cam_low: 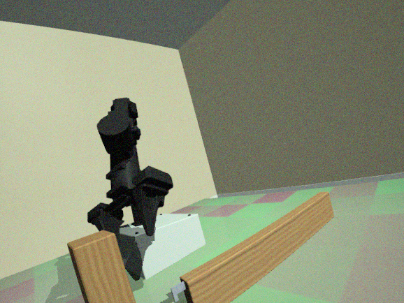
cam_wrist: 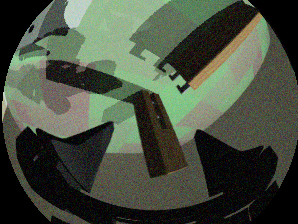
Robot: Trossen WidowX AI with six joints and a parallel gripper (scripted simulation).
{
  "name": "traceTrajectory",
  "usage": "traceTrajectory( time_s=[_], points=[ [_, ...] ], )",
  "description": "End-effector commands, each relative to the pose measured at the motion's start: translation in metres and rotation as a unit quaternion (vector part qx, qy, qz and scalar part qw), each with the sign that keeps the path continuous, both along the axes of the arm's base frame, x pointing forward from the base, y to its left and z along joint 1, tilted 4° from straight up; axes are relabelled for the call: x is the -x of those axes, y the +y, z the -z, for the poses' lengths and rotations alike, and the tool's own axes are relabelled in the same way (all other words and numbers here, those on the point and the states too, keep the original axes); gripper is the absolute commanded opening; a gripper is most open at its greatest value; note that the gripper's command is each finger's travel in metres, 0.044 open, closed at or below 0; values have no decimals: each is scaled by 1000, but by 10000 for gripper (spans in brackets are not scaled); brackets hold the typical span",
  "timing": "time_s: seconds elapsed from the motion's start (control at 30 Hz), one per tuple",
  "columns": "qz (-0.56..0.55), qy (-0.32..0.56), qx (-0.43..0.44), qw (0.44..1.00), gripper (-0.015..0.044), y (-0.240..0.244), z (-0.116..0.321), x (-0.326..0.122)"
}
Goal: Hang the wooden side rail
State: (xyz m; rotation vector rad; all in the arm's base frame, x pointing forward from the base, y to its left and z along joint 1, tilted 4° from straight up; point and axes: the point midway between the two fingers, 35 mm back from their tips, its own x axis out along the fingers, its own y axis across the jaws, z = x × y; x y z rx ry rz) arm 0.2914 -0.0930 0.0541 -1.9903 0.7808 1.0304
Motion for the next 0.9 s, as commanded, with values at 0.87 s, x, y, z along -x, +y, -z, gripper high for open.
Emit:
traceTrajectory(
  time_s=[0.87],
  points=[
    [740,-340,-389,430,440,27,10,-9]
  ],
)
